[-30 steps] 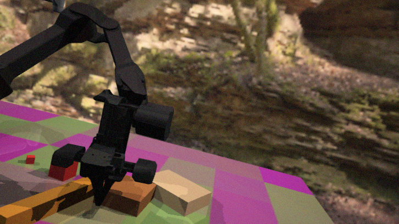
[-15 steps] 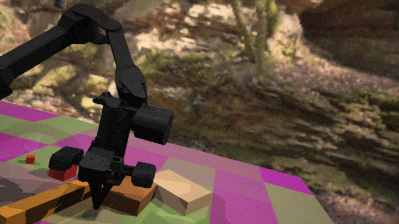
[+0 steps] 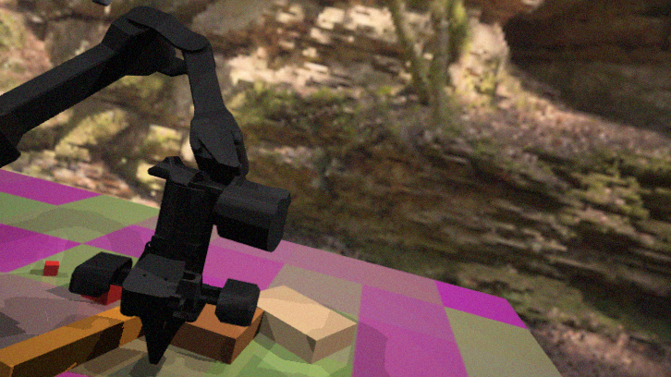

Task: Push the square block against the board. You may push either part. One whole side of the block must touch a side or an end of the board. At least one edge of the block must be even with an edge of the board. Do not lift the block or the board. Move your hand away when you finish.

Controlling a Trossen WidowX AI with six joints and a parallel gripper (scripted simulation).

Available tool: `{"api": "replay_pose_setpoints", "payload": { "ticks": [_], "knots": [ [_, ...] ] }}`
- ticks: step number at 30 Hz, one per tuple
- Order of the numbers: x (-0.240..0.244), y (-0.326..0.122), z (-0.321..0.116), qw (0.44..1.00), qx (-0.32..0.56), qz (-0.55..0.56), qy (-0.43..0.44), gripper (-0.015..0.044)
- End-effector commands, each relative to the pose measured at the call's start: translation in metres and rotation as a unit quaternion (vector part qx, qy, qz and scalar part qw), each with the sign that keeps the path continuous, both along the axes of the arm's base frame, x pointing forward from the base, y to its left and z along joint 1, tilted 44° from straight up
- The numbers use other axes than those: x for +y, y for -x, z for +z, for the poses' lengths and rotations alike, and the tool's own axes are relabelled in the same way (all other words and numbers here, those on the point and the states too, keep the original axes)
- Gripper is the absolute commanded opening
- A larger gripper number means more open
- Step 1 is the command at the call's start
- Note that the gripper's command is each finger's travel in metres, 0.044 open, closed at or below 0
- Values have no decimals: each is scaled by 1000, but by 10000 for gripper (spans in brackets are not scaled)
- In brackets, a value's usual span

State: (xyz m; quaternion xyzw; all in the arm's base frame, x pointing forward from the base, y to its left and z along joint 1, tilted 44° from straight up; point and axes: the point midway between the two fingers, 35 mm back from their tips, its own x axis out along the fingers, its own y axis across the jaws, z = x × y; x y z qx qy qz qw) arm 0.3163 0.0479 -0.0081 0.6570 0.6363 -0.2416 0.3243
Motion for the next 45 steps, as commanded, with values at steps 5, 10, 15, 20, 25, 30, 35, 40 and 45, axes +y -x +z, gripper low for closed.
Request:
{"api": "replay_pose_setpoints", "payload": {
  "ticks": [5, 10, 15, 20, 25, 30, 35, 40, 45],
  "knots": [
    [-10, -2, -9, 1000, -2, 0, -2, 0],
    [-37, 3, 24, 1000, -2, 0, -1, 0],
    [-46, 5, 34, 1000, -2, 0, -2, 0],
    [-44, 3, 31, 1000, -19, 13, -1, 0],
    [-43, 2, 33, 994, -78, 76, 6, 0],
    [-42, 0, 34, 981, -136, 139, 13, 0],
    [-41, -1, 35, 961, -193, 200, 19, 0],
    [-40, -3, 37, 933, -248, 259, 26, 0],
    [-39, -4, 38, 899, -302, 317, 32, 0]
  ]
}}
